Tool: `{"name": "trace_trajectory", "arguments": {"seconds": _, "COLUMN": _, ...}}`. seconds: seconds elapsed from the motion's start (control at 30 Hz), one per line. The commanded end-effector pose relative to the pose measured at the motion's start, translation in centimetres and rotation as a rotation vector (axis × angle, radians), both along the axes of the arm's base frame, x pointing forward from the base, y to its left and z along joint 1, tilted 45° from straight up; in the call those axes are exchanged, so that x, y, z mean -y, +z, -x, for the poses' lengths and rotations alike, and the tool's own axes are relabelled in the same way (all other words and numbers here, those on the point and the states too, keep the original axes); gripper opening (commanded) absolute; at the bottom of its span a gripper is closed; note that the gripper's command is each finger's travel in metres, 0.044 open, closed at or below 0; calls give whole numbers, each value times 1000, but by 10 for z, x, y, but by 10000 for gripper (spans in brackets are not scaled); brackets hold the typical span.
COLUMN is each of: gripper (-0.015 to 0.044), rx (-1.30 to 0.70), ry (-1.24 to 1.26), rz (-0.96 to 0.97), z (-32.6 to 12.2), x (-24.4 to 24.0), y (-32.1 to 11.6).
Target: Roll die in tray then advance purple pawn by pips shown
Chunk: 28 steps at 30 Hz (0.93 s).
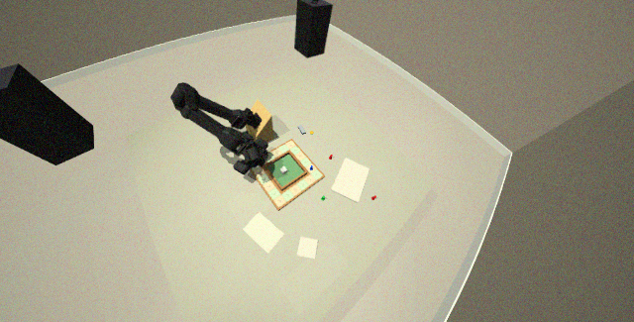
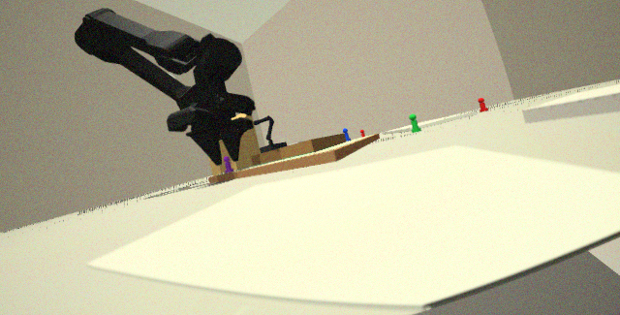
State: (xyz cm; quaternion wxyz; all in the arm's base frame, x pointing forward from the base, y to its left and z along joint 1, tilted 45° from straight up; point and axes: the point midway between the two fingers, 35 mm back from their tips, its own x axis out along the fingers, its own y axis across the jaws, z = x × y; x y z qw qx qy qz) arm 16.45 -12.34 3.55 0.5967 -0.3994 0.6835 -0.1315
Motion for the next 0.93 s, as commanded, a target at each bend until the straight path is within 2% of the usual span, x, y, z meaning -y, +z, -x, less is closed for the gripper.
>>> {"name": "trace_trajectory", "arguments": {"seconds": 0.0, "gripper": 368, "rx": 5, "ry": 3, "rz": -2, "z": -2, "x": -20, "y": 20}}
{"name": "trace_trajectory", "arguments": {"seconds": 0.1, "gripper": 440, "rx": 2, "ry": 4, "rz": 2, "z": 0, "x": -30, "y": 32}}
{"name": "trace_trajectory", "arguments": {"seconds": 0.3, "gripper": 440, "rx": 17, "ry": -7, "rz": -11, "z": -4, "x": -43, "y": 35}}
{"name": "trace_trajectory", "arguments": {"seconds": 0.47, "gripper": 440, "rx": 114, "ry": -105, "rz": -56, "z": -15, "x": -93, "y": 24}}
{"name": "trace_trajectory", "arguments": {"seconds": 0.67, "gripper": 440, "rx": 235, "ry": -242, "rz": -37, "z": -7, "x": -154, "y": 11}}
{"name": "trace_trajectory", "arguments": {"seconds": 0.9, "gripper": 440, "rx": 279, "ry": -280, "rz": -18, "z": -1, "x": -170, "y": 7}}
